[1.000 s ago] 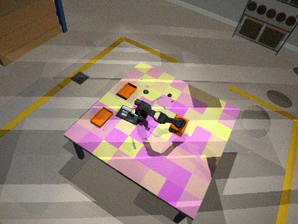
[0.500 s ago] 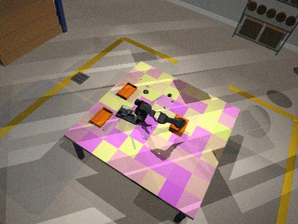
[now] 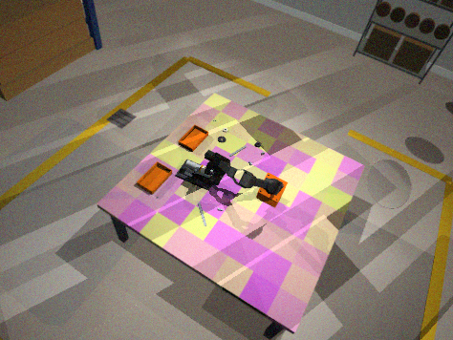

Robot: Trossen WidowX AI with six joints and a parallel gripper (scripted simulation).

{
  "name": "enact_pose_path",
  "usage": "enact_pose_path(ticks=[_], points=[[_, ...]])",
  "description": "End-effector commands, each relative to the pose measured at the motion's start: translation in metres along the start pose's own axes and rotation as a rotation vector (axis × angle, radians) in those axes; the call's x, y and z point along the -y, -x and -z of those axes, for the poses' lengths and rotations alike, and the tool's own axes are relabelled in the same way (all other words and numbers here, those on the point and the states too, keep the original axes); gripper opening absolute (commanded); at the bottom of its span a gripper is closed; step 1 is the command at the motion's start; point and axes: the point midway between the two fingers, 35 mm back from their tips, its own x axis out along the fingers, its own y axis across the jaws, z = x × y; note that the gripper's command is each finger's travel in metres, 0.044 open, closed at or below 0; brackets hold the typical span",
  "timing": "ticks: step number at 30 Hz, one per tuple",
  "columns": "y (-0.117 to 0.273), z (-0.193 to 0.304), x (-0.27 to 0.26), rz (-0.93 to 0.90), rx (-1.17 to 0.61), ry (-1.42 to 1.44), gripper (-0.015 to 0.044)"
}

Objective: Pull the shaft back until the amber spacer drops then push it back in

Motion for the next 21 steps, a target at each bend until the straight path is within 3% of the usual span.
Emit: enact_pose_path(ticks=[1,21], points=[[0.0002,0.0009,-0.0003,-0.001,-0.001,0.002,0.0],[0.0002,0.0027,-0.0003,-0.001,-0.001,0.002,0.0]])
